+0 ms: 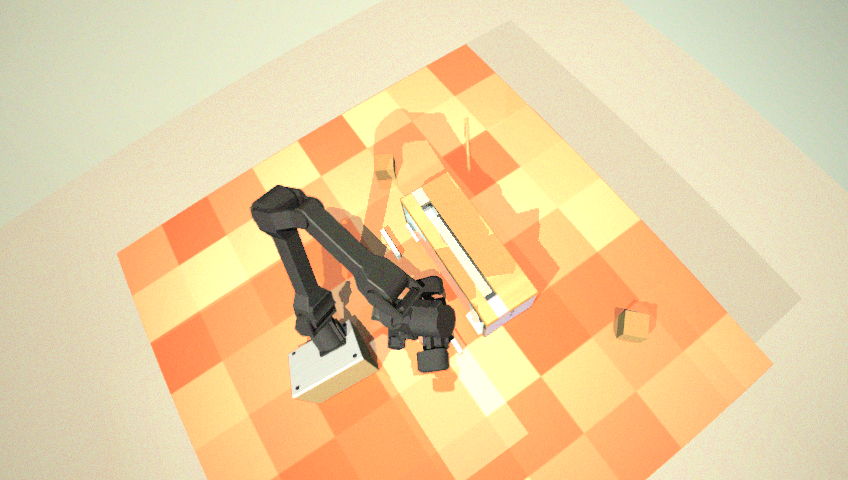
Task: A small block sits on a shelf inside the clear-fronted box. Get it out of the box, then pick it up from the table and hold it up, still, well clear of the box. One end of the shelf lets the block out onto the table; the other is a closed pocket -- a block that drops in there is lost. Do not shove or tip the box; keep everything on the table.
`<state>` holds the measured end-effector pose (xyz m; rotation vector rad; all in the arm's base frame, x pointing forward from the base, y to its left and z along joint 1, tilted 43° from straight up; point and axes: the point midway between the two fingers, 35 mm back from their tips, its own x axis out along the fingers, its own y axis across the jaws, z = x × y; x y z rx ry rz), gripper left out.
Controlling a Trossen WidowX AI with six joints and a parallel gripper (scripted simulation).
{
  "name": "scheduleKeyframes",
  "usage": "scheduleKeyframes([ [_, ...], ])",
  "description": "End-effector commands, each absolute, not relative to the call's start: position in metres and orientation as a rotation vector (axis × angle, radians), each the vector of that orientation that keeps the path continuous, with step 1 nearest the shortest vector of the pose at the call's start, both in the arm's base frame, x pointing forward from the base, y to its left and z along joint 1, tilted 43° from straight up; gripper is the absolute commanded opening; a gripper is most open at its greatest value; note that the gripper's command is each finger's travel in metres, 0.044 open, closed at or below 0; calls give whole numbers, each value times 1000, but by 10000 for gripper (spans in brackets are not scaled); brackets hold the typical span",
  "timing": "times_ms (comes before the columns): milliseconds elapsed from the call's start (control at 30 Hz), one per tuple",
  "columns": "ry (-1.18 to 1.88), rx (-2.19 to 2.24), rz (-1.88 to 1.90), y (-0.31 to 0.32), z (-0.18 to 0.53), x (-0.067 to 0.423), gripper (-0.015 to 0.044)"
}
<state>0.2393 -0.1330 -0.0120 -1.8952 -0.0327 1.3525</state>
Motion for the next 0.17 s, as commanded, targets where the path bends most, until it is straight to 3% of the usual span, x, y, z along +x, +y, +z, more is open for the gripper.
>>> scheduleKeyframes([
  [0, -27, -1893, 1356, -133, -12, 239, 0],
  [133, -27, -1893, 1356, -133, -12, 239, 0],
])
